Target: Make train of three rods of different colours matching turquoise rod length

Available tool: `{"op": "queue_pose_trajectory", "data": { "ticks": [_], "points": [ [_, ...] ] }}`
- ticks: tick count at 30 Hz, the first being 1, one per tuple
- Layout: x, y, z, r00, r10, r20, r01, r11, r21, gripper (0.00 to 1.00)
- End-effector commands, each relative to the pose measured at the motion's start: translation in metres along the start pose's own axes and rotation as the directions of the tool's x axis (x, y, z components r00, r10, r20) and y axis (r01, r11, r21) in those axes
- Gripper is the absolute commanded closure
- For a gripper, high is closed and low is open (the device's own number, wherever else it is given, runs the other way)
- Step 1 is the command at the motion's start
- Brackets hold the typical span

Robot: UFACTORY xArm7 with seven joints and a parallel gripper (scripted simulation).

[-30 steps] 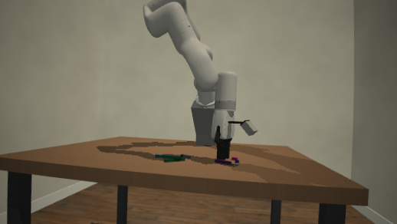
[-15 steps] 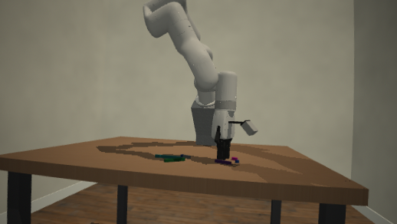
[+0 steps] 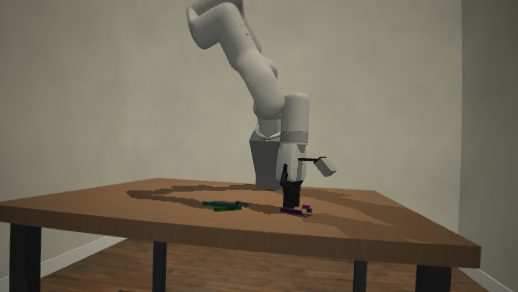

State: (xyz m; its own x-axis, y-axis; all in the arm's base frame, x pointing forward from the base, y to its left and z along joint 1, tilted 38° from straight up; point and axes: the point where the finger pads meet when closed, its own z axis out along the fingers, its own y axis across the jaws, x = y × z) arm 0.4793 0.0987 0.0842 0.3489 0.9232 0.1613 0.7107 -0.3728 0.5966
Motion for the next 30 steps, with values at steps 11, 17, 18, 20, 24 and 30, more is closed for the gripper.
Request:
{"op": "queue_pose_trajectory", "data": {
  "ticks": [11,17,18,20,24,30],
  "points": [
    [0.0008,0.0001,-0.0004,1.000,-0.001,-0.001,0.001,1.000,-0.001,0.76],
    [0.0008,0.0001,-0.0004,1.000,-0.001,-0.001,0.001,1.000,-0.001,0.76],
    [0.0008,0.0001,-0.0004,1.000,-0.001,-0.001,0.001,1.000,-0.001,0.76],
    [0.0008,0.0002,-0.0002,1.000,-0.001,-0.001,0.001,1.000,-0.001,0.76],
    [0.0008,0.0002,0.0012,1.000,-0.001,-0.001,0.001,1.000,-0.001,0.76],
    [0.0008,0.0002,0.0054,1.000,-0.001,-0.001,0.001,1.000,-0.001,0.76]
  ]
}}
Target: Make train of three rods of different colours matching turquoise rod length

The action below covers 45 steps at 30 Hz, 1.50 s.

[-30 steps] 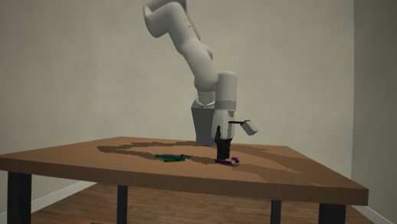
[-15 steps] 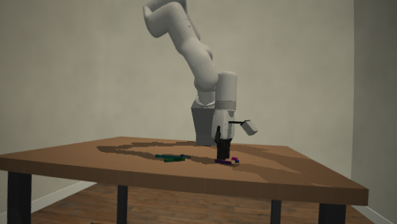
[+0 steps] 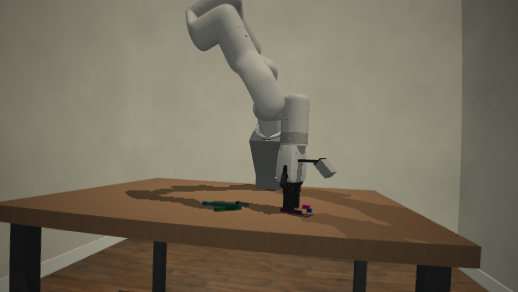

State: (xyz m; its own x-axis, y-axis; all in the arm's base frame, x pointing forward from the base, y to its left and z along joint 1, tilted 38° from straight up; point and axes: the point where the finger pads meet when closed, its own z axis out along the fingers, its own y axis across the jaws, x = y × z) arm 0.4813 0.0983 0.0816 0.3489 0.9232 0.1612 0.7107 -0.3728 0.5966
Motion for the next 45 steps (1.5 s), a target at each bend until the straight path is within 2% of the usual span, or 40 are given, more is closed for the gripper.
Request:
{"op": "queue_pose_trajectory", "data": {
  "ticks": [1,14,45],
  "points": [
    [0.0008,0.0002,0.0030,1.000,-0.001,-0.002,0.001,1.000,-0.001,0.76],
    [0.0008,0.0001,0.0100,1.000,-0.001,-0.002,0.001,1.000,-0.001,0.76],
    [0.0008,0.0001,0.0103,1.000,-0.001,-0.002,0.001,1.000,-0.001,0.76]
  ]
}}
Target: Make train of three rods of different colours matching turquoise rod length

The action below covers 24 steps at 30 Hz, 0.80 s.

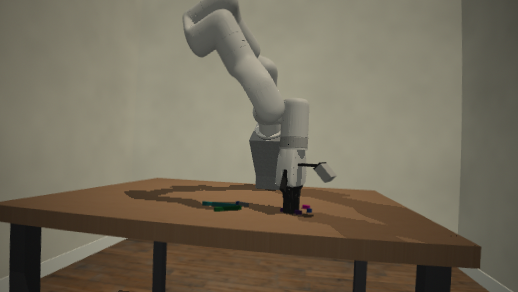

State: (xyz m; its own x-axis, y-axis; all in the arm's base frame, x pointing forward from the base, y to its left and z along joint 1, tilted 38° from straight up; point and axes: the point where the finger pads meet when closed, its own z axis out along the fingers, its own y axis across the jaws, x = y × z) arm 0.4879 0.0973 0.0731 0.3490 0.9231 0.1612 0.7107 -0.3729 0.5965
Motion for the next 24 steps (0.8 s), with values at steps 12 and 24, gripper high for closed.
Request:
{"op": "queue_pose_trajectory", "data": {
  "ticks": [12,24],
  "points": [
    [0.0008,0.0002,-0.0005,1.000,-0.001,-0.002,0.001,1.000,-0.001,0.96],
    [0.0008,0.0002,-0.0005,1.000,-0.001,-0.002,0.001,1.000,-0.001,0.96]
  ]
}}
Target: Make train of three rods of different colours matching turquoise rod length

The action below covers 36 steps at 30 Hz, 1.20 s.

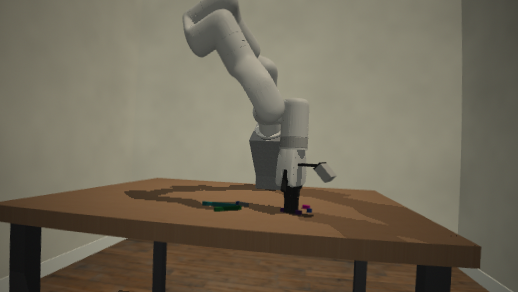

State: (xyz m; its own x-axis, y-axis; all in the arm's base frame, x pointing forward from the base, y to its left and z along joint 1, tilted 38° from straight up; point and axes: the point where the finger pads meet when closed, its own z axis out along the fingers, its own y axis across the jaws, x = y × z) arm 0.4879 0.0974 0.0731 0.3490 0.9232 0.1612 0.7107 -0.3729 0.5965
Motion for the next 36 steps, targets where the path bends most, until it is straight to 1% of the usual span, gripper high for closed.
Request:
{"op": "queue_pose_trajectory", "data": {
  "ticks": [1,24,29,36],
  "points": [
    [0.001,0.000,0.000,1.000,-0.001,-0.001,0.001,1.000,-0.001,0.96],
    [0.001,0.000,-0.002,1.000,-0.001,-0.001,0.001,1.000,-0.001,0.96],
    [0.001,0.000,-0.009,1.000,-0.001,-0.001,0.001,1.000,-0.001,0.96],
    [0.001,0.000,-0.030,1.000,-0.001,-0.001,0.001,1.000,-0.001,0.96]
  ]
}}
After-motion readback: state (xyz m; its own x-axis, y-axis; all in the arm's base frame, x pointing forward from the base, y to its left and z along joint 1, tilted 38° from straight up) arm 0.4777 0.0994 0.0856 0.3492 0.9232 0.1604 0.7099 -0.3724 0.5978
